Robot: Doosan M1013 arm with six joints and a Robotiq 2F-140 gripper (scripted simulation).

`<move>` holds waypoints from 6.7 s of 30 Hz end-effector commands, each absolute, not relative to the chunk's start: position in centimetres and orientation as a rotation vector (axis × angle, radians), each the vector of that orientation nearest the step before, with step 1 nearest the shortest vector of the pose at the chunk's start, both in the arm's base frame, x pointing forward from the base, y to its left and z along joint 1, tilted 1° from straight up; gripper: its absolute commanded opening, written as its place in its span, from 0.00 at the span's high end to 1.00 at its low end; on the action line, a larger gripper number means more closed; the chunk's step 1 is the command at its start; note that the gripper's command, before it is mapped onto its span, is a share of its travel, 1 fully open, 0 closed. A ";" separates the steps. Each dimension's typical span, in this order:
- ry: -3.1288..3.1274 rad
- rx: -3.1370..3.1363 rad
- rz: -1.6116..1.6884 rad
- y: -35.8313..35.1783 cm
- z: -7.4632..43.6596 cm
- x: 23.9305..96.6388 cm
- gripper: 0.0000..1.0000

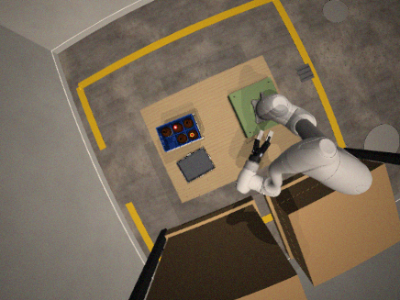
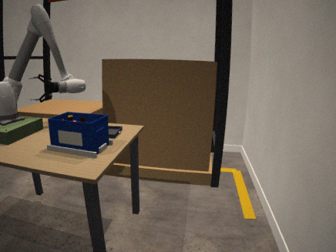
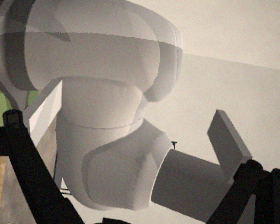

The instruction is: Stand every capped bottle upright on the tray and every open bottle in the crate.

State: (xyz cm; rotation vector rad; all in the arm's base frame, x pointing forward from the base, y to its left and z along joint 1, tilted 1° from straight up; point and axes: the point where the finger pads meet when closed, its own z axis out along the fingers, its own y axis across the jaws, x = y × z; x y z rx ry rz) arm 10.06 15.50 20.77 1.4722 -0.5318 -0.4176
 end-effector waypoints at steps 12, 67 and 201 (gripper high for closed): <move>-0.593 1.523 -0.408 14.7 20.3 11.5 0.00; -1.040 1.846 -0.322 7.1 15.5 21.5 0.00; -2.030 2.370 -0.001 -2.8 15.2 49.3 0.00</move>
